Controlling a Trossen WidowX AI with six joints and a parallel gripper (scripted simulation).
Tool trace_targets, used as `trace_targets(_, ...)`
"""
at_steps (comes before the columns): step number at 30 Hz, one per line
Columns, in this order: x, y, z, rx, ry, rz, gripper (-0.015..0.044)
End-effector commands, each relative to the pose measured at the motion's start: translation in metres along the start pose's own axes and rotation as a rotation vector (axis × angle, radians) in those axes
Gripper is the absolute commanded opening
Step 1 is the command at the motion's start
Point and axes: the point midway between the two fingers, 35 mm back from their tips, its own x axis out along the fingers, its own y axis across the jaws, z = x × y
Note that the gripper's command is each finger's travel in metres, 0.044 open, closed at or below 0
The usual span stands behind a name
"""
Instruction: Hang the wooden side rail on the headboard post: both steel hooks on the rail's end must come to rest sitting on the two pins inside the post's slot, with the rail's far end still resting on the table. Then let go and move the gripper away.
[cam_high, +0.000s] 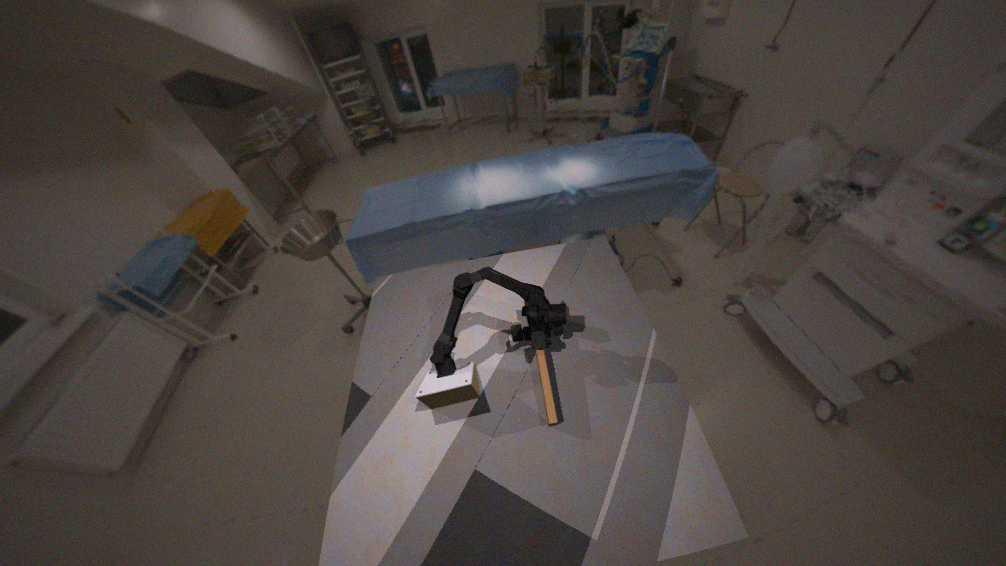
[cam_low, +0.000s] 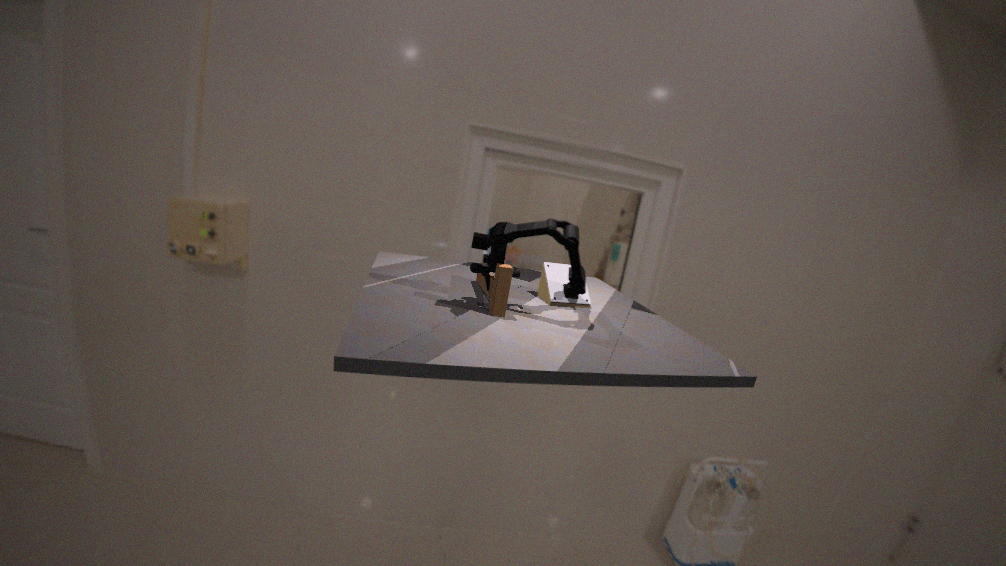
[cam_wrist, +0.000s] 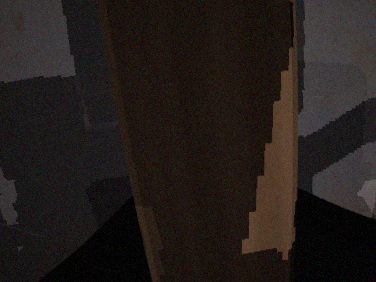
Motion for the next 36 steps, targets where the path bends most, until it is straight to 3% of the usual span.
trace_targets(1, -0.002, -0.0001, -0.001, 0.005, 0.003, 0.006, 0.0)
trace_targets(36, -0.0014, 0.0004, -0.0048, 0.005, 0.003, 0.006, 0.0)
